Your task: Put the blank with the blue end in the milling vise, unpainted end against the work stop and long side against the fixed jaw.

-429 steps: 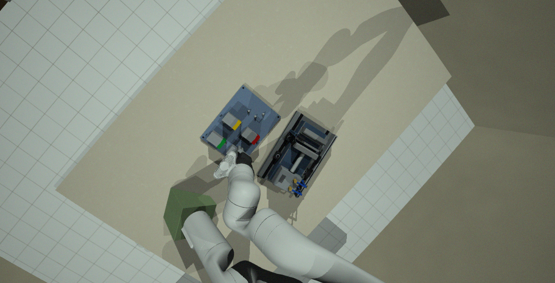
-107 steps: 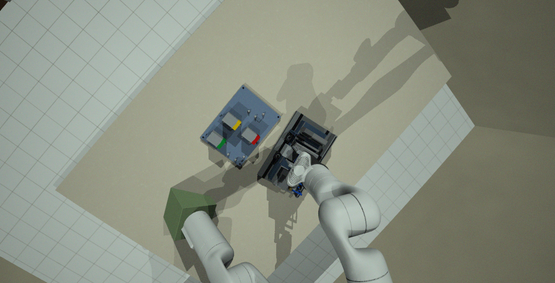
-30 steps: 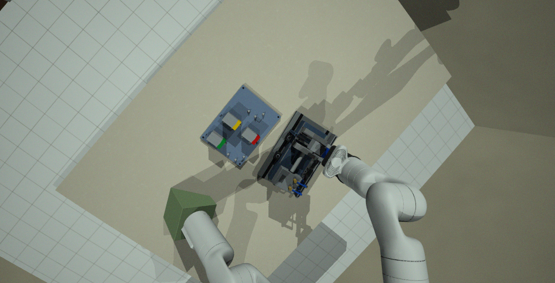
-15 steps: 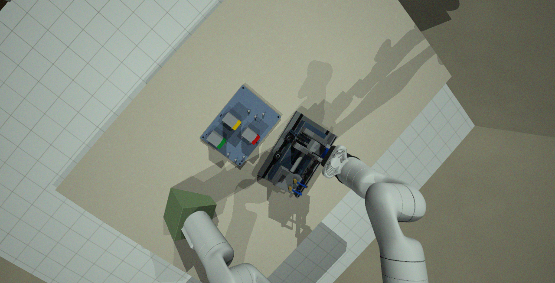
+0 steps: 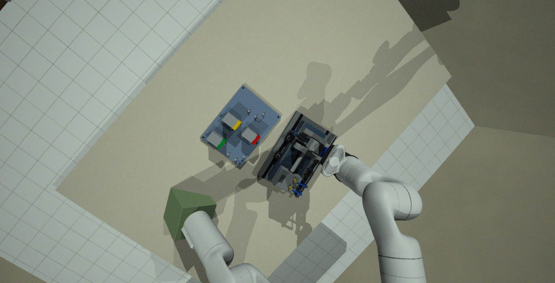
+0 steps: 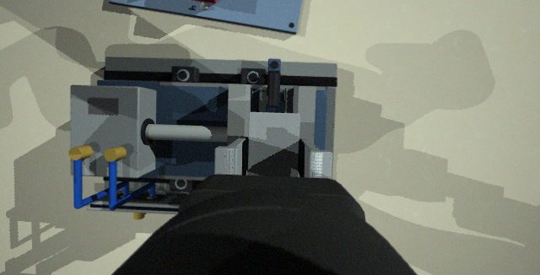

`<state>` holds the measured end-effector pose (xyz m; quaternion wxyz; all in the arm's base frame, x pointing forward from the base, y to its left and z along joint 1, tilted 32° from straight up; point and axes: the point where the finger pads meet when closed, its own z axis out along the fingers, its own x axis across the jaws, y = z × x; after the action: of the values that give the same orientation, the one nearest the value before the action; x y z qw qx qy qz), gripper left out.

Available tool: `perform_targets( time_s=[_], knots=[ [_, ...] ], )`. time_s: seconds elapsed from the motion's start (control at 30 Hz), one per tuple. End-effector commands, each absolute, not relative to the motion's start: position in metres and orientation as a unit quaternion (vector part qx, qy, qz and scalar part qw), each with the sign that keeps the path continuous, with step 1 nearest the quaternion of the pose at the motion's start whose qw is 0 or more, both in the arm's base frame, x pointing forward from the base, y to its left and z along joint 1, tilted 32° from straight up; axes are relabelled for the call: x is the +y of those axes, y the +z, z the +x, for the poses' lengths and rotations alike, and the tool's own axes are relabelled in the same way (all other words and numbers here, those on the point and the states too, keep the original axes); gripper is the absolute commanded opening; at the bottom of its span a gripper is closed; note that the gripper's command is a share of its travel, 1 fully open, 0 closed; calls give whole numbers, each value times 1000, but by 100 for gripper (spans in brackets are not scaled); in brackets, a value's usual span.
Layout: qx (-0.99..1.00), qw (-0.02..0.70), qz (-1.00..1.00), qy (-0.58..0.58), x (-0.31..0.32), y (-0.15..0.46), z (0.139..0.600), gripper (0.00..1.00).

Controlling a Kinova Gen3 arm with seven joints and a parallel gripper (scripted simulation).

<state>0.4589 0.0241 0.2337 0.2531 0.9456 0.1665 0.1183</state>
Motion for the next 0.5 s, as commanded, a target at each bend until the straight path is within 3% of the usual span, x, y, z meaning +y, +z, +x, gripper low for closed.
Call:
perform_targets(
  time_s=[0.0, 0.47],
  knots=[
    [166, 254, 946, 116, 21, 228, 459, 0],
    [166, 253, 946, 118, 15, 216, 463, 0]
  ],
)
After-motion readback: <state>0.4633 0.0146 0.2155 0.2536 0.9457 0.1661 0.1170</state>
